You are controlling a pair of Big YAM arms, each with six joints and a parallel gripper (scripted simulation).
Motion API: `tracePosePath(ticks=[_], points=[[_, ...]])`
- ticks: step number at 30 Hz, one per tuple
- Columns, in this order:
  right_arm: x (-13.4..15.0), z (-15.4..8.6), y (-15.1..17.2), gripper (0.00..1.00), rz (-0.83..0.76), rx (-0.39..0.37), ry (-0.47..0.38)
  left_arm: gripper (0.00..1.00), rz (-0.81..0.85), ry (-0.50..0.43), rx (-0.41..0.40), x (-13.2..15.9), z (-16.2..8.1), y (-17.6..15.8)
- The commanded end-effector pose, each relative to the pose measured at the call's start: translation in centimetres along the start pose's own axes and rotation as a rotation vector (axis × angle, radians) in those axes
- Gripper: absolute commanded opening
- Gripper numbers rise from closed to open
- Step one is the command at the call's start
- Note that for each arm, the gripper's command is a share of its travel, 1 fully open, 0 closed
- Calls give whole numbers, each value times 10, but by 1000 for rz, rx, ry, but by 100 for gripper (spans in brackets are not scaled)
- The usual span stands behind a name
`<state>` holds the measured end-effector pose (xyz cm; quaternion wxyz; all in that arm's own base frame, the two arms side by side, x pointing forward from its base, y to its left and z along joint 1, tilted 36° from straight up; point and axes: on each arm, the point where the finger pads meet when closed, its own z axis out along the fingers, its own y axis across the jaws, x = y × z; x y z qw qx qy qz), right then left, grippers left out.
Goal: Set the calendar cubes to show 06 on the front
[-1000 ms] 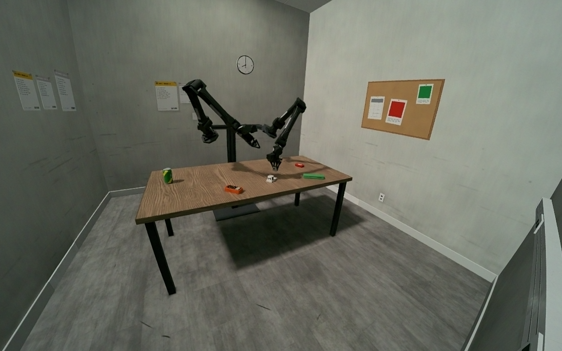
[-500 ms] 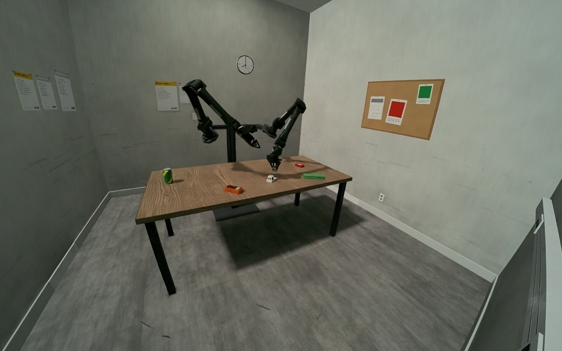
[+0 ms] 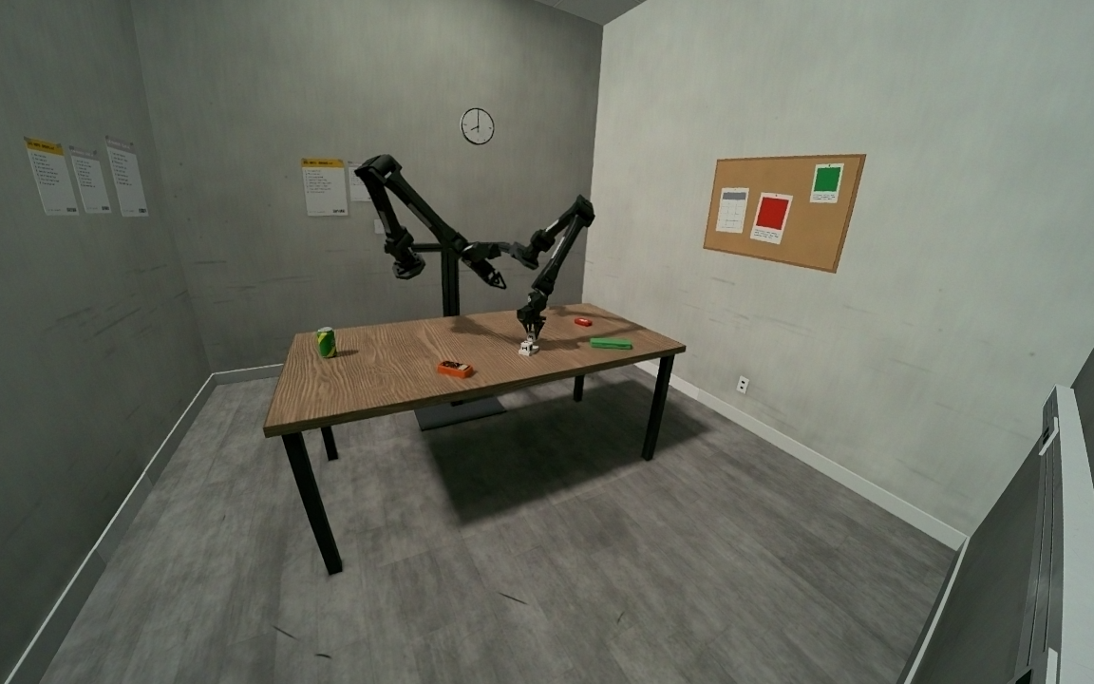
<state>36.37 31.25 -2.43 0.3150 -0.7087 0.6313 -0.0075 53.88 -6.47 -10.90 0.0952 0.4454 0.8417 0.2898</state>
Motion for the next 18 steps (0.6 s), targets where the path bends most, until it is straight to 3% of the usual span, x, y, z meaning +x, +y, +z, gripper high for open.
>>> tracePosePath(ticks=[1, 7, 9, 18], points=[[-6, 1, -5, 100, -16, 0, -4, 35, -21, -1, -7, 0, 11, 12], [-6, 1, -5, 100, -16, 0, -4, 35, -35, -7, -13, -1, 5, 18], [-6, 1, -5, 100, -16, 0, -4, 35, -40, 13, 8, 2, 14, 11], [-6, 1, -5, 100, -16, 0, -4, 35, -13, 5, 2, -24, 19, 8]])
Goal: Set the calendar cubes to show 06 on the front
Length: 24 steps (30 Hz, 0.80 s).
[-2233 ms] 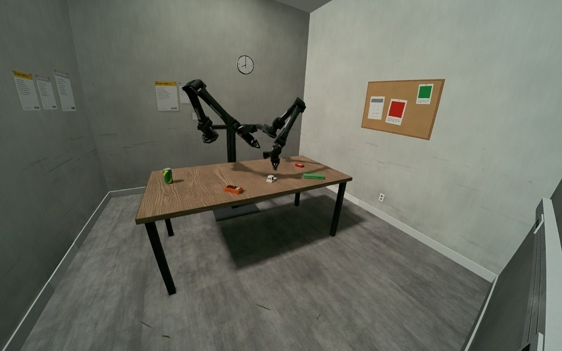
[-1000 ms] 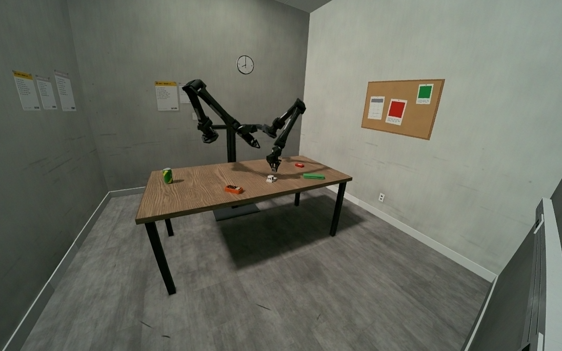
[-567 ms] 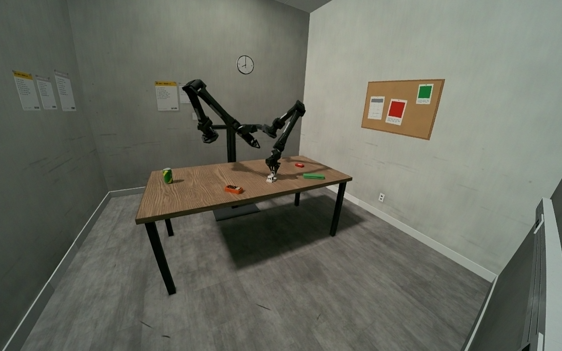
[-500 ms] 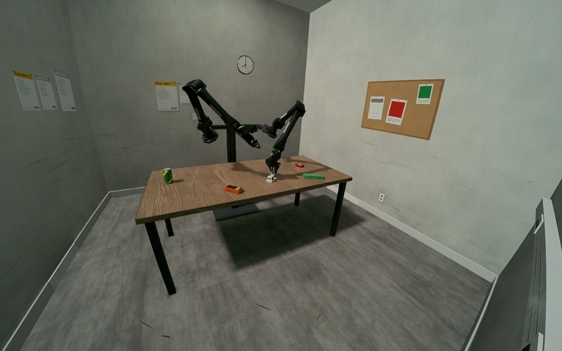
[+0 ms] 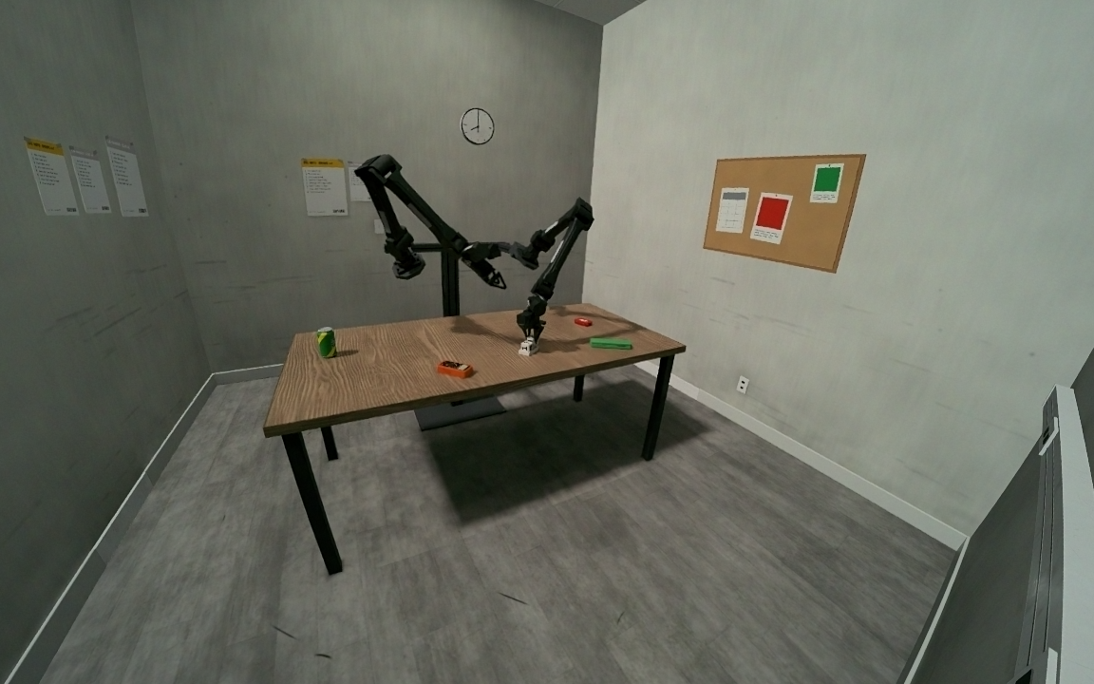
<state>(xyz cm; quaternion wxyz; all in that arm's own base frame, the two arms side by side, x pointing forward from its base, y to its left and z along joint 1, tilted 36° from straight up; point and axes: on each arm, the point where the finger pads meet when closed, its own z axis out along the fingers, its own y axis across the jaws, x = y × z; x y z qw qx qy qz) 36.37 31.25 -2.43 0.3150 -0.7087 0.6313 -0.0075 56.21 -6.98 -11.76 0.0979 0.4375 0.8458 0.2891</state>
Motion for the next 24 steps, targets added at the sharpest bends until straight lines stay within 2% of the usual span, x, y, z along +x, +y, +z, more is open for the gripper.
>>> tracePosePath(ticks=[1, 3, 12, 16, 24], points=[[-6, 1, -5, 100, -16, 0, -4, 35, 4, 4, 1, -6, 4, 0], [-6, 1, -5, 100, -16, 0, -4, 35, -6, -10, -12, -9, -3, 9], [-6, 1, -5, 100, -16, 0, -4, 35, -7, -11, -13, -9, -3, 9], [-6, 1, -5, 100, -16, 0, -4, 35, -10, -34, -29, -20, -17, 8], [-6, 1, -5, 100, -16, 0, -4, 35, -1, -28, -22, -18, -13, 3]])
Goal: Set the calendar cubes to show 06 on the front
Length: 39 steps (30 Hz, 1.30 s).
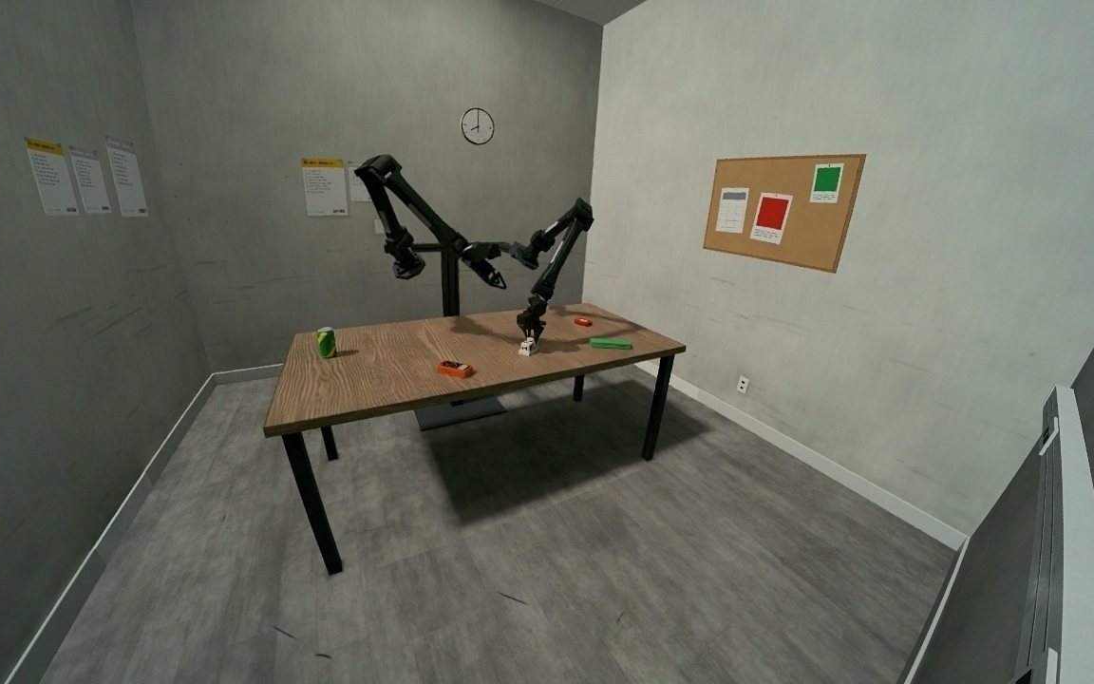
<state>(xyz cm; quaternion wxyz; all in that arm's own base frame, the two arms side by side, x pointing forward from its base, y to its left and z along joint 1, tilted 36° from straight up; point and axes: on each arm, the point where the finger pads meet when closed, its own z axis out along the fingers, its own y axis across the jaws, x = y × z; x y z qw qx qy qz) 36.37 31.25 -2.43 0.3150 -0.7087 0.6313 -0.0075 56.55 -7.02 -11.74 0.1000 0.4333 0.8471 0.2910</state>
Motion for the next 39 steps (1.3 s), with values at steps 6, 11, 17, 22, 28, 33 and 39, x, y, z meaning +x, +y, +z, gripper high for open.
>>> tracePosePath(ticks=[6, 11, 17, 22, 28, 33, 39], points=[[-6, 1, -5, 100, -16, 0, -4, 35, -2, -14, -9, -8, -6, 2], [-6, 1, -5, 100, -16, 0, -4, 35, 24, -12, -1, -16, -4, -10], [-6, 1, -5, 100, -16, 0, -4, 35, 22, -16, -5, -13, 12, -4], [-6, 1, -5, 100, -16, 0, -4, 35, 7, -4, -3, -3, 25, 2], [-6, 1, -5, 100, -16, 0, -4, 35, -19, -1, -2, 0, 35, 3], [-6, 1, -5, 100, -16, 0, -4, 35, -1, -13, -4, -20, 4, -13], [-6, 1, -5, 100, -16, 0, -4, 35, -4, -18, -6, -21, 4, -12]])
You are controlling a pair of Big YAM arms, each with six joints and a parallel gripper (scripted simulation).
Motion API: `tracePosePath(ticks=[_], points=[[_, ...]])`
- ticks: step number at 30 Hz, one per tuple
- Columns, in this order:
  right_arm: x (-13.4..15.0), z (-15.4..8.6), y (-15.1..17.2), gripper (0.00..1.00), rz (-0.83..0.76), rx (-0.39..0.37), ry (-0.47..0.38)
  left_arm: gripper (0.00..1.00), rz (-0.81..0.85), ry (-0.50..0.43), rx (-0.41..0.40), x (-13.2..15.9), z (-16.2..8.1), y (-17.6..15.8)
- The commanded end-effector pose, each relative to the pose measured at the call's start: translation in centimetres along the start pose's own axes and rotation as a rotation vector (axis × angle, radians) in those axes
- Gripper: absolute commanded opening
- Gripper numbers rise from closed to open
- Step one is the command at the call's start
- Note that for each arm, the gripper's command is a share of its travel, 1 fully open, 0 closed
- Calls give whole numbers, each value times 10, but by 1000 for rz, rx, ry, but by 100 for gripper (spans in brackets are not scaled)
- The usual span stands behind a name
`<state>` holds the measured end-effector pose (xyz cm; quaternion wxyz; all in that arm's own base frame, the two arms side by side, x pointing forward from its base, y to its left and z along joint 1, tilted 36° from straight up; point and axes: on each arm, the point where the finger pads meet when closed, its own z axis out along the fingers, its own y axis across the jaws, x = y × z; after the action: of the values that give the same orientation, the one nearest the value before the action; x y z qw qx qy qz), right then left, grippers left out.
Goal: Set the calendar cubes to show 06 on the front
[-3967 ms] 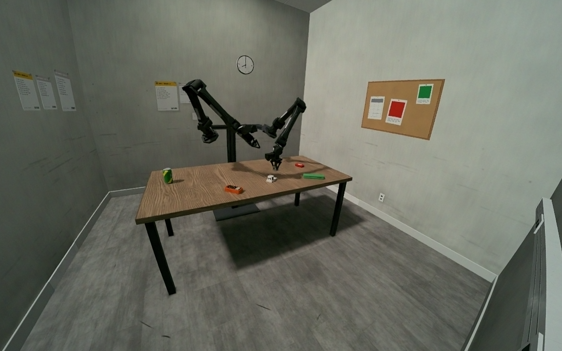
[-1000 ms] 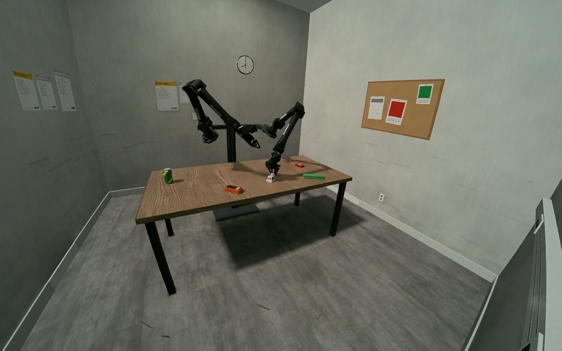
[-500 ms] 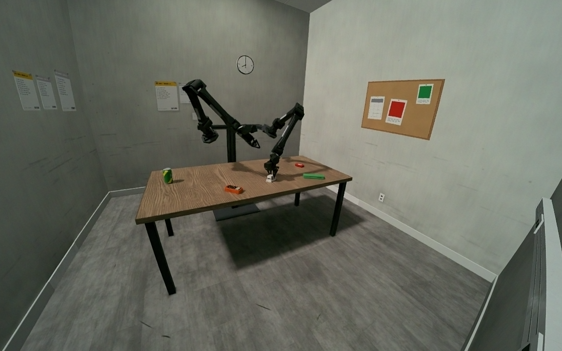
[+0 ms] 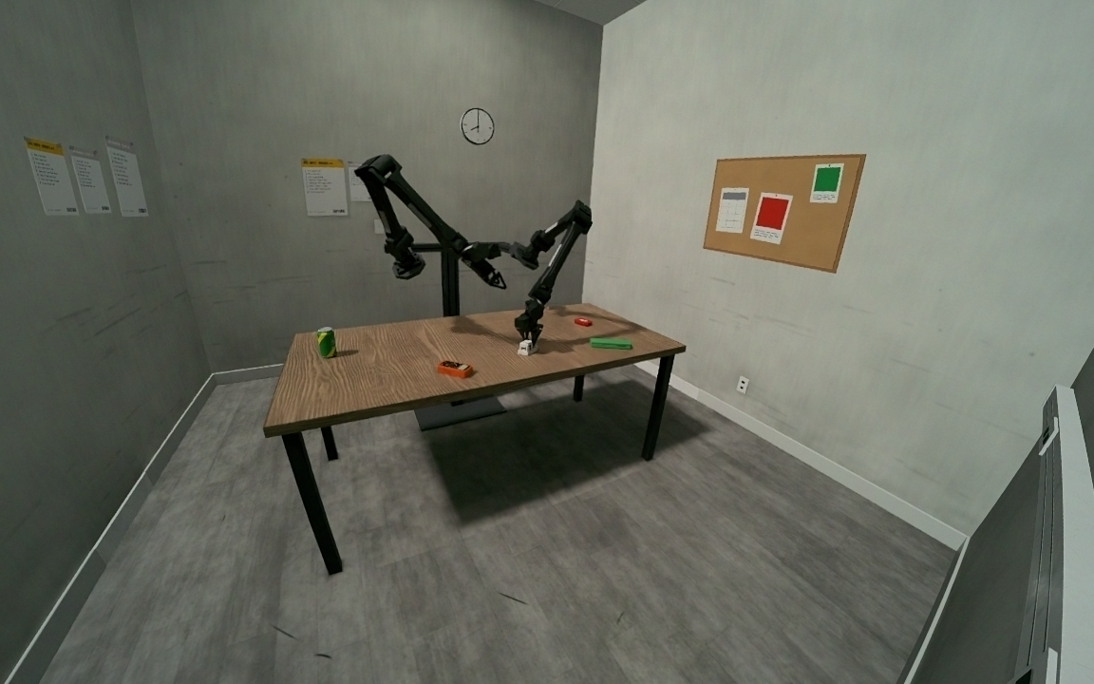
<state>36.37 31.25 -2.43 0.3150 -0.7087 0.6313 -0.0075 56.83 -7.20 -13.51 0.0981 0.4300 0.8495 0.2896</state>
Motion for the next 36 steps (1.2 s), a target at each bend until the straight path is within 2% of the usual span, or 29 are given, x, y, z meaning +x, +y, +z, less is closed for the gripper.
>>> tracePosePath(ticks=[1, 4, 6, 7, 8, 14, 17, 18, 21, 25, 32, 36], points=[[-6, 1, -5, 100, -16, 0, -4, 35, 2, -24, -12, -17, -11, -3], [-6, 1, -5, 100, -16, 0, -4, 35, 6, -24, -12, -17, -11, -3], [-6, 1, -5, 100, -16, 0, -4, 58, 7, -24, -12, -17, -11, -3], [-6, 1, -5, 100, -16, 0, -4, 64, 7, -24, -12, -17, -11, -3], [-6, 1, -5, 100, -16, 0, -4, 64, 4, -30, -17, -17, -20, 5], [-6, 1, -5, 100, -16, 0, -4, 64, 19, -3, 1, 3, -22, 7], [-6, 1, -5, 100, -16, 0, -4, 64, 15, -3, 2, 4, -23, 7], [-6, 1, -5, 100, -16, 0, -4, 64, 25, -9, 4, -3, -26, -3], [-6, 1, -5, 100, -16, 0, -4, 64, 13, -11, -3, -2, -39, 1], [-6, 1, -5, 100, -16, 0, -4, 64, 8, -17, -8, -2, -45, -5], [-6, 1, -5, 100, -16, 0, -4, 64, 13, -10, -4, 4, -96, -11], [-6, 1, -5, 100, -16, 0, -4, 64, 3, -23, -14, -4, -103, -3]])
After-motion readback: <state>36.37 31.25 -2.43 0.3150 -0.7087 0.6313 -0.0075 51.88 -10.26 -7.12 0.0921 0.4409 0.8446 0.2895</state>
